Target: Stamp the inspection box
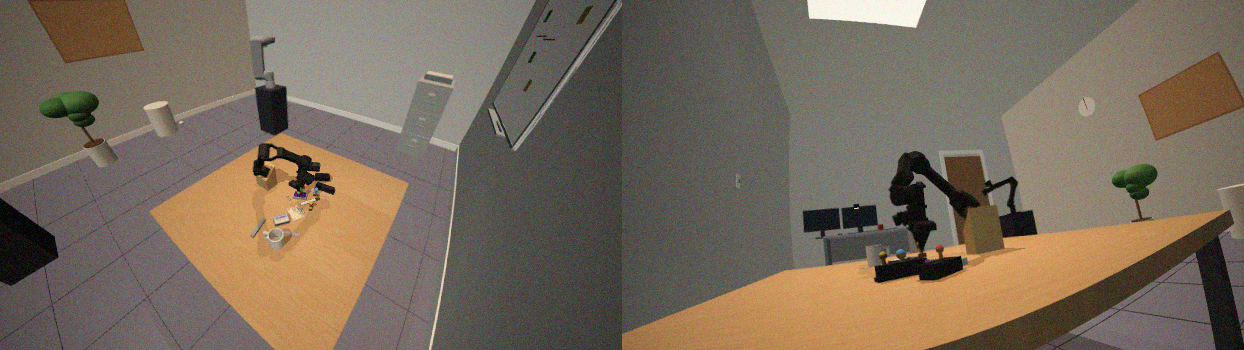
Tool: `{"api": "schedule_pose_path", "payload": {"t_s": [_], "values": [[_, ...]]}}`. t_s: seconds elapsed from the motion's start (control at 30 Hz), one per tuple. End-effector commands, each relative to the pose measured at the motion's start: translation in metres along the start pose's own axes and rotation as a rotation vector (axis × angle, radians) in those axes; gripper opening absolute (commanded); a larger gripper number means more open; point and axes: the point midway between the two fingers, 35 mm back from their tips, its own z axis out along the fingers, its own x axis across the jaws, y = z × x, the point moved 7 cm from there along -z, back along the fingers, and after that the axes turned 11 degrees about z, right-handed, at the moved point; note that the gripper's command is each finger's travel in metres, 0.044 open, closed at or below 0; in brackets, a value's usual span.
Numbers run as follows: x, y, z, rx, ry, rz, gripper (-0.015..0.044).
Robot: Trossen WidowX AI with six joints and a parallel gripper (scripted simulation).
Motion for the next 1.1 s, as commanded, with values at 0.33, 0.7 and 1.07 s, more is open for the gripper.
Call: {"api": "schedule_pose_path", "payload": {"t_s": [0.33,0.7,1.07], "values": [[0.0052,0.0002,0.0039,-0.017,-0.03,0.002,0.0],[0.0056,0.0001,0.0059,-0.017,-0.03,0.002,0.0],[0.0058,0.0001,0.0069,-0.017,-0.03,0.002,0.0]]}}
